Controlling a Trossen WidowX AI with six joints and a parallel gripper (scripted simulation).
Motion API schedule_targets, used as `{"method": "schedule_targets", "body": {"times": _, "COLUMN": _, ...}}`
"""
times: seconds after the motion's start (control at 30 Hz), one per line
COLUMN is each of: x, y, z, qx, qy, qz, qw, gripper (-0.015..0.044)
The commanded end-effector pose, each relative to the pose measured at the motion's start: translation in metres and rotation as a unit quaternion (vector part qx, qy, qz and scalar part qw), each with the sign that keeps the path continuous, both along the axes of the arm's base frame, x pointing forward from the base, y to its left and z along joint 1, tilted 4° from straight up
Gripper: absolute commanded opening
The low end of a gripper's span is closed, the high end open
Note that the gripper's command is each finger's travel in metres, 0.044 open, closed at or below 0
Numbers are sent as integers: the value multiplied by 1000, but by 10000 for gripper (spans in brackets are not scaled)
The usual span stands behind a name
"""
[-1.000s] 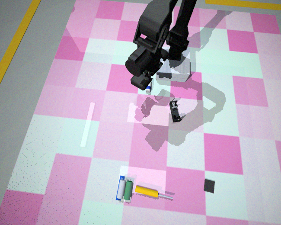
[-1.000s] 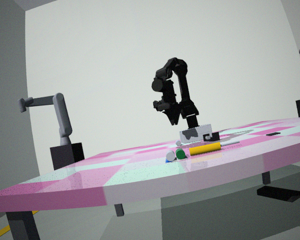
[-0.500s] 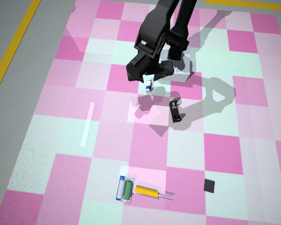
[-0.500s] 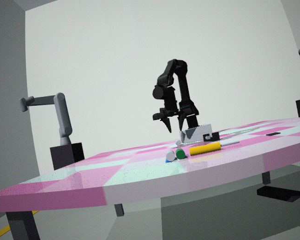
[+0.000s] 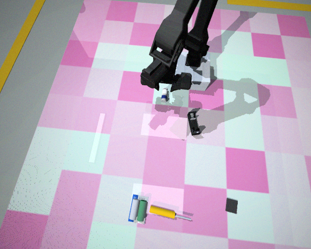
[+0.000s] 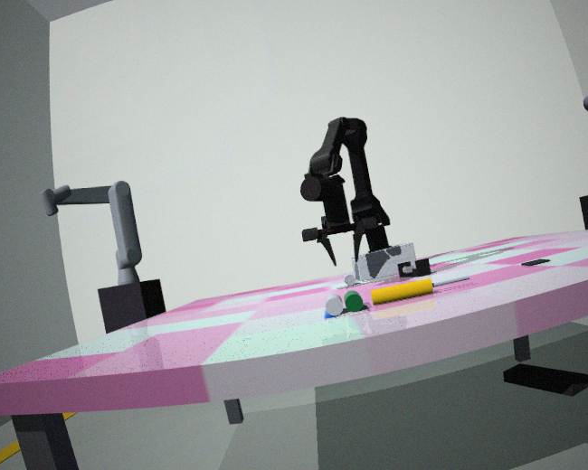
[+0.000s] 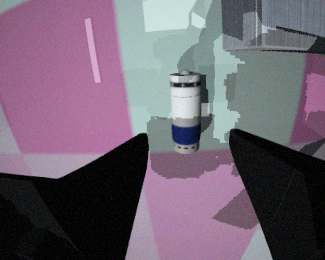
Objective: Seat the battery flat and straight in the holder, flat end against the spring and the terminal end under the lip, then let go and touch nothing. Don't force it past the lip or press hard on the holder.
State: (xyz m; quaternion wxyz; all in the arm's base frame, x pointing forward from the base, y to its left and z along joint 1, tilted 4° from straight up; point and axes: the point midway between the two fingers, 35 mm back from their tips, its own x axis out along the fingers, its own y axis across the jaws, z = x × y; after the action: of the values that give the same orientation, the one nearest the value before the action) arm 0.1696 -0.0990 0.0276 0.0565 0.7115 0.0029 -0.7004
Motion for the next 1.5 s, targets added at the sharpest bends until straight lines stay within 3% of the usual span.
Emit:
{"method": "schedule_targets", "body": {"times": 0.0, "x": 0, "y": 0, "z": -7, "qx": 2, "qy": 2, "qz": -5, "qw": 1000, "gripper": 243}}
{"method": "schedule_targets", "body": {"times": 0.97, "x": -1, "y": -2, "z": -50, "qx": 2, "qy": 2, "qz": -5, "qw": 1000, "gripper": 243}}
{"method": "schedule_targets", "body": {"times": 1.13, "x": -1, "y": -2, "z": -50, "qx": 2, "qy": 2, "qz": -5, "qw": 1000, "gripper": 111}}
{"method": "schedule_targets", "body": {"times": 1.47, "x": 0, "y": -2, "z": -45, "qx": 2, "qy": 2, "qz": -5, "qw": 1000, "gripper": 80}}
